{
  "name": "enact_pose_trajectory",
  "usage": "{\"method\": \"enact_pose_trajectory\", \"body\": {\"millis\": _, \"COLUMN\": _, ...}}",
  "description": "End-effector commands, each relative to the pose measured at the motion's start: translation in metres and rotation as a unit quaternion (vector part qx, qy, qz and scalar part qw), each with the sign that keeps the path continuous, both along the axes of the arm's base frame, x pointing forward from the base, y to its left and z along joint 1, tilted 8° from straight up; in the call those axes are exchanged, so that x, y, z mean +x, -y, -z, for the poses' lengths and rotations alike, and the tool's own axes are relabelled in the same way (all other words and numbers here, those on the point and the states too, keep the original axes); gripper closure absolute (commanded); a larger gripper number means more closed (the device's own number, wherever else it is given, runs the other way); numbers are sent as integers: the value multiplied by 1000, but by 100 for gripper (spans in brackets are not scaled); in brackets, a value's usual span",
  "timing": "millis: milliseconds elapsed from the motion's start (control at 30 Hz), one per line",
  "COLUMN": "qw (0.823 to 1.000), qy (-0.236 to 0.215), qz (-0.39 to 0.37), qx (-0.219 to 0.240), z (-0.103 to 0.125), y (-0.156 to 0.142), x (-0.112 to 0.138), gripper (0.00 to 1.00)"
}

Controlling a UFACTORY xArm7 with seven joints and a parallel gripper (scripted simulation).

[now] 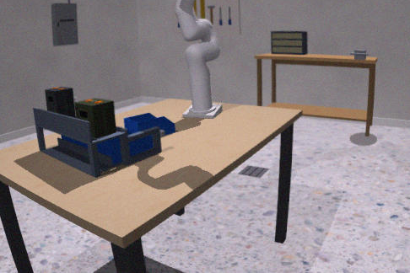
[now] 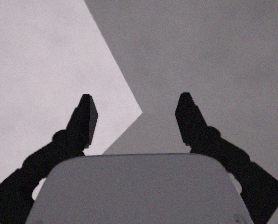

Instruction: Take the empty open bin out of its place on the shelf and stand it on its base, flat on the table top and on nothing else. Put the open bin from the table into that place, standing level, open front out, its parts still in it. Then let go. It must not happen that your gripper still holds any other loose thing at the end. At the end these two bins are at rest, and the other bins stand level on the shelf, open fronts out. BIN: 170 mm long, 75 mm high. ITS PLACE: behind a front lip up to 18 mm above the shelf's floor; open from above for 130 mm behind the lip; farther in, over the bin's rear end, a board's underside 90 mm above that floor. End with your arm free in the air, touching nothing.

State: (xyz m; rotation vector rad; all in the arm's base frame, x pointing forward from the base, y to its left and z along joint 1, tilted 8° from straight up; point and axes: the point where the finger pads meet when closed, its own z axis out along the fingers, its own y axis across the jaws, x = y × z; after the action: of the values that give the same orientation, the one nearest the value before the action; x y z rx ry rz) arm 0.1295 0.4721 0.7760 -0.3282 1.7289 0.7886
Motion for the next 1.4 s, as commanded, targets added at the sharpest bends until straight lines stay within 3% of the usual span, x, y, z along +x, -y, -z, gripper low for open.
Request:
{"method": "enact_pose_trajectory", "body": {"millis": 0, "qw": 999, "qy": -10, "qz": 31, "qx": -26, "z": 18, "y": 9, "x": 40, "gripper": 0}}
{"method": "enact_pose_trajectory", "body": {"millis": 267, "qw": 999, "qy": -10, "qz": 31, "qx": -26, "z": 18, "y": 9, "x": 40, "gripper": 0}}
{"method": "enact_pose_trajectory", "body": {"millis": 333, "qw": 996, "qy": -23, "qz": 64, "qx": -59, "z": 40, "y": 24, "x": 84, "gripper": 0}}
{"method": "enact_pose_trajectory", "body": {"millis": 667, "qw": 996, "qy": -23, "qz": 64, "qx": -59, "z": 40, "y": 24, "x": 84, "gripper": 0}}
{"method": "enact_pose_trajectory", "body": {"millis": 733, "qw": 991, "qy": -40, "qz": 95, "qx": -90, "z": 63, "y": 42, "x": 125, "gripper": 0}}
{"method": "enact_pose_trajectory", "body": {"millis": 1167, "qw": 991, "qy": -40, "qz": 95, "qx": -90, "z": 63, "y": 42, "x": 125, "gripper": 0}}
{"method": "enact_pose_trajectory", "body": {"millis": 1233, "qw": 983, "qy": -59, "qz": 123, "qx": -119, "z": 87, "y": 64, "x": 163, "gripper": 0}}
{"method": "enact_pose_trajectory", "body": {"millis": 1367, "qw": 983, "qy": -59, "qz": 123, "qx": -119, "z": 87, "y": 64, "x": 163, "gripper": 0}}
